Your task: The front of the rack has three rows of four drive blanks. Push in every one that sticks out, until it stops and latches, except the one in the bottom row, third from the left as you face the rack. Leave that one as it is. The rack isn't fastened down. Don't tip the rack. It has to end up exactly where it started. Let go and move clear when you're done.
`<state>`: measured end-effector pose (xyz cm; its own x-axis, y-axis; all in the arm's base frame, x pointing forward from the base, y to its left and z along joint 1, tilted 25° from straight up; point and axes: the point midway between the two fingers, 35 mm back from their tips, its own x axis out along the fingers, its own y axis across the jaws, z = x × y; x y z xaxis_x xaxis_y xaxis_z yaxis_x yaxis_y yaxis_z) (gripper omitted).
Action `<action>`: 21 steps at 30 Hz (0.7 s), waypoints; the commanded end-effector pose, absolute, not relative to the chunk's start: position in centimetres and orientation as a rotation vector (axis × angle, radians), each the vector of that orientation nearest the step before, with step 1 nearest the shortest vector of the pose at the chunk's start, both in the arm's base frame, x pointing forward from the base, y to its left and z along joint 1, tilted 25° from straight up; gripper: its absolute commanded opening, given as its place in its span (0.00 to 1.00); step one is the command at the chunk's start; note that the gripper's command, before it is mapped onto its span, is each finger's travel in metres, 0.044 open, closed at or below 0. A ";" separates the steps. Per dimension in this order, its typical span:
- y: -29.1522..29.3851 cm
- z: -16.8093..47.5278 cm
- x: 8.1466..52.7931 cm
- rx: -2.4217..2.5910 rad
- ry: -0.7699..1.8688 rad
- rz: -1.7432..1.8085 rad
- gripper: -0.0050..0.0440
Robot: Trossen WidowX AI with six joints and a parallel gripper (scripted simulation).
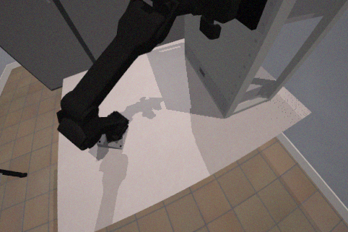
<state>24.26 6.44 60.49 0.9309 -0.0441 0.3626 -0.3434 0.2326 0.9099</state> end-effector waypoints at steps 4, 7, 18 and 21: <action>5.9 61.5 23.9 1.346 -0.376 0.220 0.10; 5.9 61.5 23.8 1.346 -0.376 0.220 0.10; 5.9 61.0 22.7 1.346 -0.376 0.220 0.10; 6.0 60.7 22.0 1.346 -0.376 0.220 0.10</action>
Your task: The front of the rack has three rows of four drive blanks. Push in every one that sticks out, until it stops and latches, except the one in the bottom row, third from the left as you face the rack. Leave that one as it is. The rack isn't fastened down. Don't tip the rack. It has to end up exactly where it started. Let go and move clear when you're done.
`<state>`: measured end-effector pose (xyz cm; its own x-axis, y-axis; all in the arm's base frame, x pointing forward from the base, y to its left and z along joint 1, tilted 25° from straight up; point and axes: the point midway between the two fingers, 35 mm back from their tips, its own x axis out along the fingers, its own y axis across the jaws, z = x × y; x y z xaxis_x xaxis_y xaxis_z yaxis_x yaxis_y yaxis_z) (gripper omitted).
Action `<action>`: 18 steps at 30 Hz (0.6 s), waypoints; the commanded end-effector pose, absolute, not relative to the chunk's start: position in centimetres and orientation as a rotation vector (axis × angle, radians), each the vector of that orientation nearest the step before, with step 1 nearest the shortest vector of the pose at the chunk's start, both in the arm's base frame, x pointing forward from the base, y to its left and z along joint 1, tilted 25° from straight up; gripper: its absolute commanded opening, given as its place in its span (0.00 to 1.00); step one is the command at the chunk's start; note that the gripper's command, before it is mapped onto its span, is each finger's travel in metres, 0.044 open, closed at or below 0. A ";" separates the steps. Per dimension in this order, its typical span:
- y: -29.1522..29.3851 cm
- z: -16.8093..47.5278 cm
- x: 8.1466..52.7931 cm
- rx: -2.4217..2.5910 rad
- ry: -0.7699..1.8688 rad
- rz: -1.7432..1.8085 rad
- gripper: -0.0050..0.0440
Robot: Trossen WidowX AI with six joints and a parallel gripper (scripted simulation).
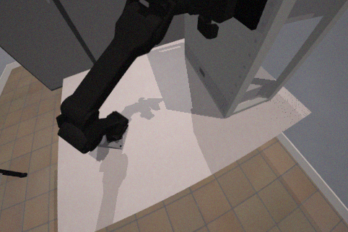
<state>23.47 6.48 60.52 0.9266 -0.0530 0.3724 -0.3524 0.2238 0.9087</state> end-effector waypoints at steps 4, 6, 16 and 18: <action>6.0 60.3 21.0 1.345 -0.377 0.220 0.10; 6.1 60.1 20.7 1.345 -0.377 0.220 0.10; 6.2 59.2 18.5 1.345 -0.377 0.220 0.10; 6.2 59.0 18.1 1.345 -0.377 0.220 0.10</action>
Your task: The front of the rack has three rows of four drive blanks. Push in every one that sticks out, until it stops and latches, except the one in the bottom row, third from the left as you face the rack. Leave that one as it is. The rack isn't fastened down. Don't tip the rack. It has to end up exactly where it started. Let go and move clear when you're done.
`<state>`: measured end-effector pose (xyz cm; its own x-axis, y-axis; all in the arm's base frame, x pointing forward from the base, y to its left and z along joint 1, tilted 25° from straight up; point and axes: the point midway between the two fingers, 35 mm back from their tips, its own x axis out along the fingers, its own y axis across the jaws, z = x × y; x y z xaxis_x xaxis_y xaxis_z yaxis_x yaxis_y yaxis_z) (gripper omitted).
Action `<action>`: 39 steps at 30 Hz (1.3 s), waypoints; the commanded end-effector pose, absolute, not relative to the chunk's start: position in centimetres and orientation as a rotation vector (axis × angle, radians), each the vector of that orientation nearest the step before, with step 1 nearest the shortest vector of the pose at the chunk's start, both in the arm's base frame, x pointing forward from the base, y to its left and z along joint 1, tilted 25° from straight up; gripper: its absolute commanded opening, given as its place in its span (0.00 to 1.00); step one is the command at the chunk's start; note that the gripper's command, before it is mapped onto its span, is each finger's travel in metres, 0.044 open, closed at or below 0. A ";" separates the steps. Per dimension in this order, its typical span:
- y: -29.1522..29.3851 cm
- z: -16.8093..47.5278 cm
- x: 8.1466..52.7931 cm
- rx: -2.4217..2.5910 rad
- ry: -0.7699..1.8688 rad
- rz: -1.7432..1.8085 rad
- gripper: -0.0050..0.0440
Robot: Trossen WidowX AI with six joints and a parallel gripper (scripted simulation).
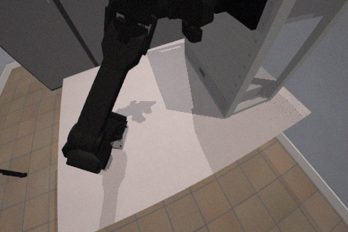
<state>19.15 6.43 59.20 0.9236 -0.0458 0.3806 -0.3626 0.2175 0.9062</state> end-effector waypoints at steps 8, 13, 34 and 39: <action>6.3 58.6 17.2 1.345 -0.377 0.220 0.10; 6.3 58.4 16.7 1.345 -0.377 0.220 0.10; 6.3 58.3 16.5 1.346 -0.376 0.220 0.10; 6.3 58.3 16.5 1.346 -0.376 0.220 0.10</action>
